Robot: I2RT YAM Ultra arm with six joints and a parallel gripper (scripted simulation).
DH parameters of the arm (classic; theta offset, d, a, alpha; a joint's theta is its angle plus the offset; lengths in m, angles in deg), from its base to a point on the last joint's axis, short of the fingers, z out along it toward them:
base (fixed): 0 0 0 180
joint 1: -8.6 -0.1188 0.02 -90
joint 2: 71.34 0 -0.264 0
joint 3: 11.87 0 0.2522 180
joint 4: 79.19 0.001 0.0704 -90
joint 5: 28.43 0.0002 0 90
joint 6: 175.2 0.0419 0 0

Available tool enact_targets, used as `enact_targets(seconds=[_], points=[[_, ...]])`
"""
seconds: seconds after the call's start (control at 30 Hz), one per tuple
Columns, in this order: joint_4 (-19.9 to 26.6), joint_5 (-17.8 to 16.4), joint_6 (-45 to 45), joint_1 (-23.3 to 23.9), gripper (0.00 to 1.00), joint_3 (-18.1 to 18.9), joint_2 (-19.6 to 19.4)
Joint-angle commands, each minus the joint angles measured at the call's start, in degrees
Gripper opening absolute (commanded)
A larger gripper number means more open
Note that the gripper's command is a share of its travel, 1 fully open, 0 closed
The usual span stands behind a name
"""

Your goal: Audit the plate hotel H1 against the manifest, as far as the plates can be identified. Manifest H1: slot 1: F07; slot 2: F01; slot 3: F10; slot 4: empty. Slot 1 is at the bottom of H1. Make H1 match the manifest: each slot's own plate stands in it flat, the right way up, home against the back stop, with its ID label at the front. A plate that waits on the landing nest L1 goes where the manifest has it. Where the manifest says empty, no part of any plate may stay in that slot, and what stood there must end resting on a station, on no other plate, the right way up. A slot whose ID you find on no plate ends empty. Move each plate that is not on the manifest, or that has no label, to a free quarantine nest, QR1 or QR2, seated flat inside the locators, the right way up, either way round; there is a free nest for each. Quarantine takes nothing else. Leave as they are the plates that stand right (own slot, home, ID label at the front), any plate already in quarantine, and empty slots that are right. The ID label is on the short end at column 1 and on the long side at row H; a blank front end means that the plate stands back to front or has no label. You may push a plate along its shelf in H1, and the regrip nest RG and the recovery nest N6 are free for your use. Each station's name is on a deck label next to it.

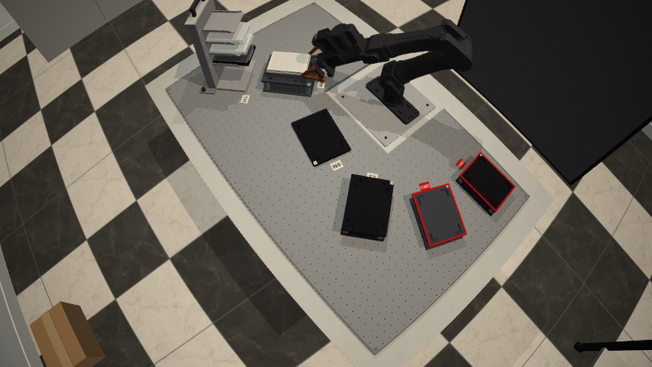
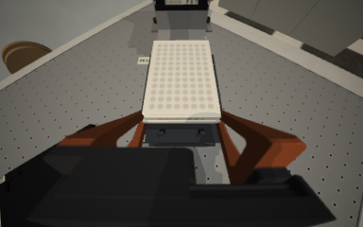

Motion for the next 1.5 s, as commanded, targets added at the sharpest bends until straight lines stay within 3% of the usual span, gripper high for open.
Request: enact_targets(seconds=[0.0,0.73,0.77,0.9,1.47], points=[[-2.79,0.12,-0.11,-0.32,0.86,-0.09,-0.99],[-6.13,0.14,-0.1,-0.35,0.86,-1.84,-2.52],[-6.36,0.14,-0.08,-0.36,0.86,-1.2,-0.5],[-7.14,0.15,-0.09,-0.36,0.86,-2.27,-2.97],[-10.22,0.15,-0.07,-0.39,0.86,-4.39,-4.67]])
